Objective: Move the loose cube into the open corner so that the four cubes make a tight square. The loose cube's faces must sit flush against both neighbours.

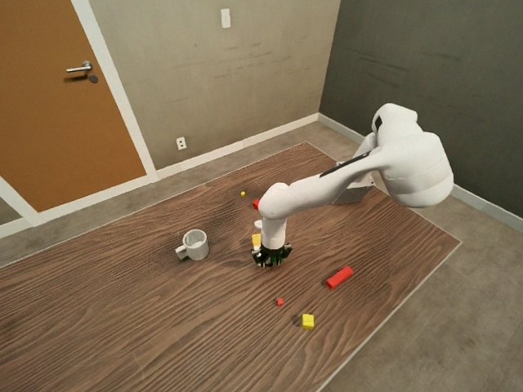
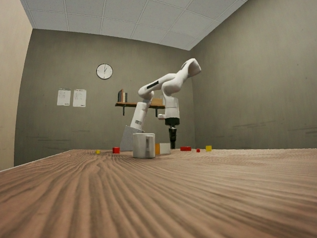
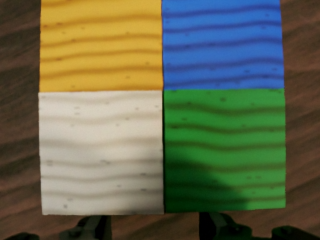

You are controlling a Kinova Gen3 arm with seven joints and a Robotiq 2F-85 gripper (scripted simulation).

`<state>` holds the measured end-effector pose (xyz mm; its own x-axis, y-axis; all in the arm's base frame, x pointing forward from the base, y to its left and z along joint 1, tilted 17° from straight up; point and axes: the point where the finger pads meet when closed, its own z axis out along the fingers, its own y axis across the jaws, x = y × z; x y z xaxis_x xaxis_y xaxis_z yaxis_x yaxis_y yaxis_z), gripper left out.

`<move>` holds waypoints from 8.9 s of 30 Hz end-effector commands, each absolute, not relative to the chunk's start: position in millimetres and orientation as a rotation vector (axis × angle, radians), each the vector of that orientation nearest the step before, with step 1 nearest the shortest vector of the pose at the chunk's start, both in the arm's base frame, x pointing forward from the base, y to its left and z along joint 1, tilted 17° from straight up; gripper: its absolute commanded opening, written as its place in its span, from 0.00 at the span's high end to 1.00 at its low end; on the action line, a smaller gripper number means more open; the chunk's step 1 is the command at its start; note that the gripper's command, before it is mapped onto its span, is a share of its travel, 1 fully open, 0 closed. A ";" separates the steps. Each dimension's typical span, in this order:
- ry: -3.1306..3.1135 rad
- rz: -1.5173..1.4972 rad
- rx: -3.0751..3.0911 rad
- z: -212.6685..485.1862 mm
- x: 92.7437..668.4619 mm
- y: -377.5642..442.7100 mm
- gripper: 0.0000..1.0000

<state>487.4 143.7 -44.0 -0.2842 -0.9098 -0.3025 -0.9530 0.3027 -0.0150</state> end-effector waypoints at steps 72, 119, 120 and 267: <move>2.317 0.252 -1.703 47.3 476.8 121.8 0.45; 2.348 0.258 -1.662 47.3 479.3 120.3 0.46; 2.356 0.259 -1.651 47.3 480.2 119.9 0.46; 3.012 0.466 0.453 -62.4 534.8 64.6 0.46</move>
